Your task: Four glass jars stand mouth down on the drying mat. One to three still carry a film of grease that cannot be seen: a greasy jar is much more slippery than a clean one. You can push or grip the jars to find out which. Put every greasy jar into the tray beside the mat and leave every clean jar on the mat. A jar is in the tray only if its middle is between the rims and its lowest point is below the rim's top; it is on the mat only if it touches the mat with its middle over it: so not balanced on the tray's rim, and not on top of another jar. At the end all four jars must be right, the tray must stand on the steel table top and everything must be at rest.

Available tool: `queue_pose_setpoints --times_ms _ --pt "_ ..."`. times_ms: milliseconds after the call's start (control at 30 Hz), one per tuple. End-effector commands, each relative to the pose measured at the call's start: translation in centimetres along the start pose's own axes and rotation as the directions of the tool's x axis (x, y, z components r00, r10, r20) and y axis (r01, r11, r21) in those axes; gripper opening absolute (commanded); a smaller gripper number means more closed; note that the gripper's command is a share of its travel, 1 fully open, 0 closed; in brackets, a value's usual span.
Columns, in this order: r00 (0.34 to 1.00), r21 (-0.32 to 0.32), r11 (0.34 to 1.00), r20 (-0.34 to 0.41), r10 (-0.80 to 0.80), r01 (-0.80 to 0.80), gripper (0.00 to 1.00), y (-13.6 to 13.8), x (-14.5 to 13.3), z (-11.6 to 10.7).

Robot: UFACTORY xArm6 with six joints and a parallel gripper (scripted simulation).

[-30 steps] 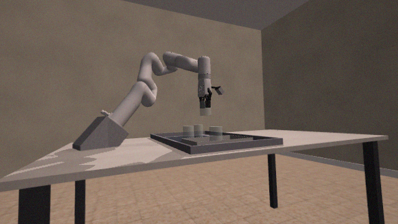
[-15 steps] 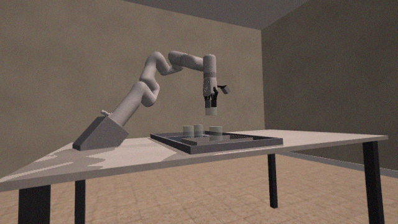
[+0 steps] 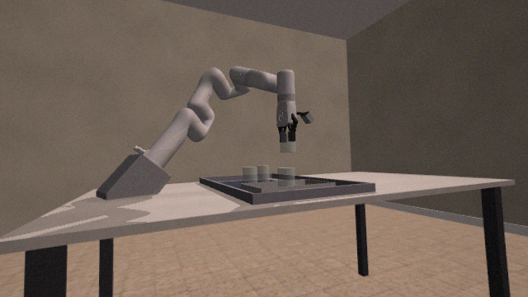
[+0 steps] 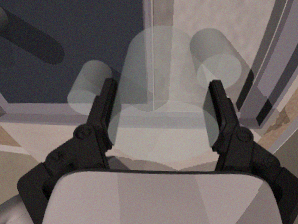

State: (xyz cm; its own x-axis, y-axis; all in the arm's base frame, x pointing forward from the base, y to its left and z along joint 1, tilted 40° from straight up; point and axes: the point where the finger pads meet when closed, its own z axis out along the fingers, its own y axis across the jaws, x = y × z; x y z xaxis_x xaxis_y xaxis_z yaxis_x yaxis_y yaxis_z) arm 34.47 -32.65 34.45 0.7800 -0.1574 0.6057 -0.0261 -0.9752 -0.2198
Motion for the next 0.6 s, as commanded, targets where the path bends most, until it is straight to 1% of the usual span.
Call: queue_pose_setpoints --times_ms 0,167,233,567 --pt "1.000 -0.002 1.000 -0.002 -0.001 0.001 0.00 1.2 0.6 -0.1" --pt "1.000 -0.002 1.000 -0.002 -0.001 0.001 0.00 2.7 1.2 -0.1" --pt "1.000 -0.002 1.000 -0.002 -0.001 0.001 0.00 2.7 1.2 -0.1" --pt "1.000 -0.002 1.000 -0.002 -0.001 0.001 0.00 5.8 2.5 -0.2"
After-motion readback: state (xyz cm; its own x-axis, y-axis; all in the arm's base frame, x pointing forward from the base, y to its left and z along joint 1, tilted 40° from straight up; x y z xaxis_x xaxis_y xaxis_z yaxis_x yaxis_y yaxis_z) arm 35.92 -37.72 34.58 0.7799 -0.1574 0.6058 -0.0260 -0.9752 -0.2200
